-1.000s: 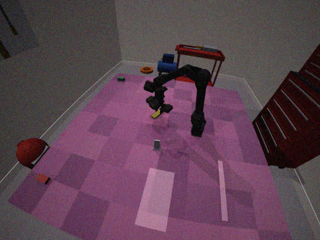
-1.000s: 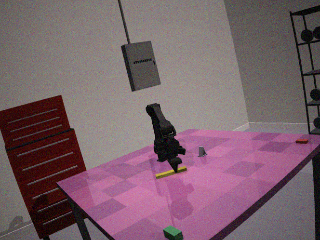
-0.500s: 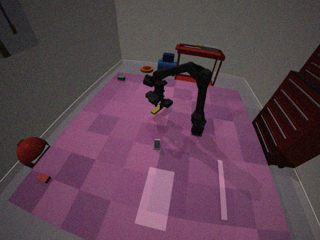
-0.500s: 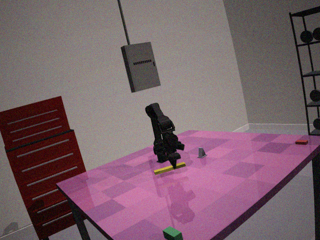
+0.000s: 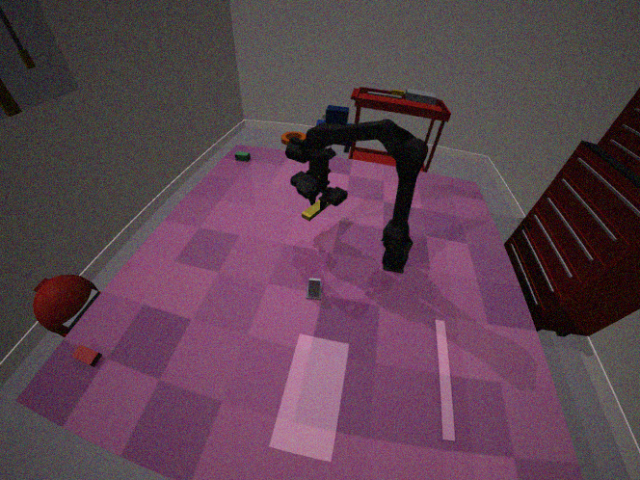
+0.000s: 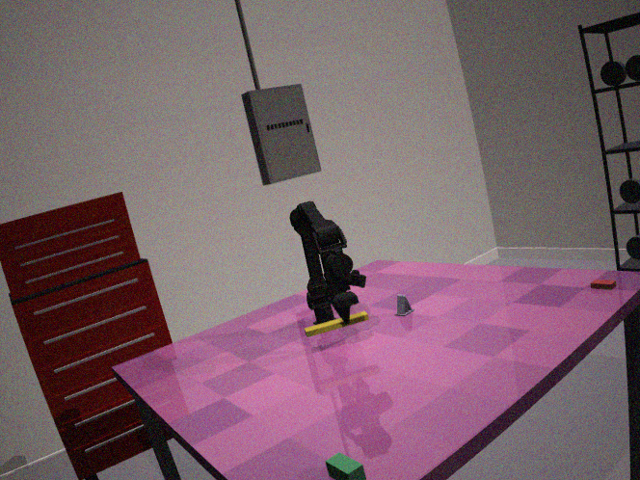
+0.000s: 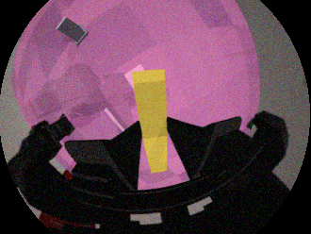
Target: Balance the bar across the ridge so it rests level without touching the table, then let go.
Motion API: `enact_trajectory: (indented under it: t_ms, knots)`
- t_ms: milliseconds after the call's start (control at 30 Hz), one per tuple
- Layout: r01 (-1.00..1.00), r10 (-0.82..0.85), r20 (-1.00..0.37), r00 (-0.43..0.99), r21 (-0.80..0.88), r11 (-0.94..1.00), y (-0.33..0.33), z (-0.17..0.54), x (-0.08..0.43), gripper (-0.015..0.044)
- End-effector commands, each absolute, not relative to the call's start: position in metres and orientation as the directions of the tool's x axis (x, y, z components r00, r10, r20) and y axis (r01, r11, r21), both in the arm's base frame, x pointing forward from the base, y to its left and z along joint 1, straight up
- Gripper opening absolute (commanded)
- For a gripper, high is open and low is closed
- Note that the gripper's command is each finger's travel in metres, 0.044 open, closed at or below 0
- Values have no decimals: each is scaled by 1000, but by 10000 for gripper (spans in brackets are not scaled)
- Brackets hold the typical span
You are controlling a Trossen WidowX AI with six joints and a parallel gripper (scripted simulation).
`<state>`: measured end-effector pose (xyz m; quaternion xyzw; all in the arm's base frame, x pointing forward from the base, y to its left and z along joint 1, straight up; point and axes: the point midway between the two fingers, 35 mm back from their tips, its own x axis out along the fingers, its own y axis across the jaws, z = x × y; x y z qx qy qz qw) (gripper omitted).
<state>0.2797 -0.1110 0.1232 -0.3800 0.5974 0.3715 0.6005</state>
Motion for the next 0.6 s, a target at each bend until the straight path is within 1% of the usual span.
enact_trajectory:
  t_ms: [0, 333, 567]
  knots:
    - [-903, -10, -1000, 23, -25, 430, -110, 138, 280, 0]
    - [-904, -9, -1000, 23, -25, 427, -108, 158, 276, 0]
    - [-923, -7, -1000, 24, -25, 384, -85, 158, 285, 0]
